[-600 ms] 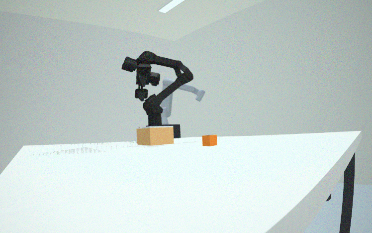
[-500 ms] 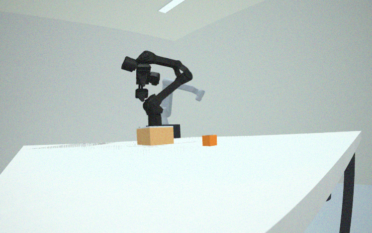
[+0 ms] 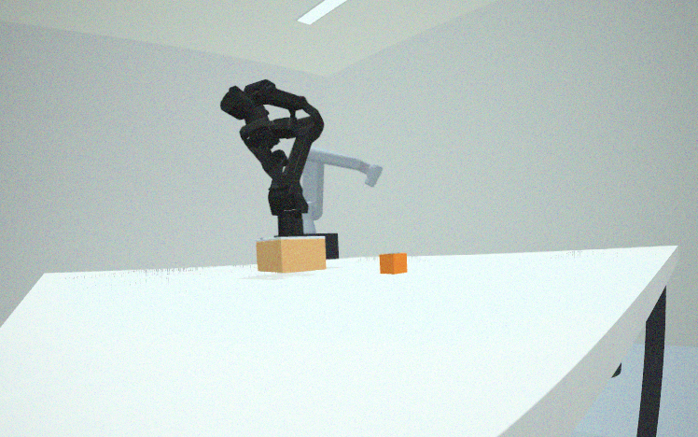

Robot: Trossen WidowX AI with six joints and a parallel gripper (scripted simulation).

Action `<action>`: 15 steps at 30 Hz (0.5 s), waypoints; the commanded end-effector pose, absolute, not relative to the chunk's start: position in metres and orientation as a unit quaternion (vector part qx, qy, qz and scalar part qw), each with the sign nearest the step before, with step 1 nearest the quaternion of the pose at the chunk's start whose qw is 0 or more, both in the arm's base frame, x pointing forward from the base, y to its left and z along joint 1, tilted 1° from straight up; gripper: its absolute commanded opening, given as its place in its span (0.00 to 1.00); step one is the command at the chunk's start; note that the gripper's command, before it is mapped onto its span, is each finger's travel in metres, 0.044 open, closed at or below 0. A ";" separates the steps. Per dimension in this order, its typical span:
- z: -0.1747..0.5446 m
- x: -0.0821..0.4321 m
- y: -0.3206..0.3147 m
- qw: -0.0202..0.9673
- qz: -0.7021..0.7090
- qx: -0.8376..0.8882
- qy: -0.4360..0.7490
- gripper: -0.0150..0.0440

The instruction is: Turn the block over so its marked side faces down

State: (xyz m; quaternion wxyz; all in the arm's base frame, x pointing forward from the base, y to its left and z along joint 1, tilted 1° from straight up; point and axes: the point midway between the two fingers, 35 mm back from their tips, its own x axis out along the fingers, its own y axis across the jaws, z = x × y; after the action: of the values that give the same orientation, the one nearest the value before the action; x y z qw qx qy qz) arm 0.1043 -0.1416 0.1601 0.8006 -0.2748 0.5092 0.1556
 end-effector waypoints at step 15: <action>0.110 0.258 -0.109 0.754 0.084 -0.026 0.651 1.00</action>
State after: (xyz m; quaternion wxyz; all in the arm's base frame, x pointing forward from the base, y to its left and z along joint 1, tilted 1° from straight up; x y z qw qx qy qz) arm 0.2083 -0.1337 0.1277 0.7766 -0.0810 0.6111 0.1302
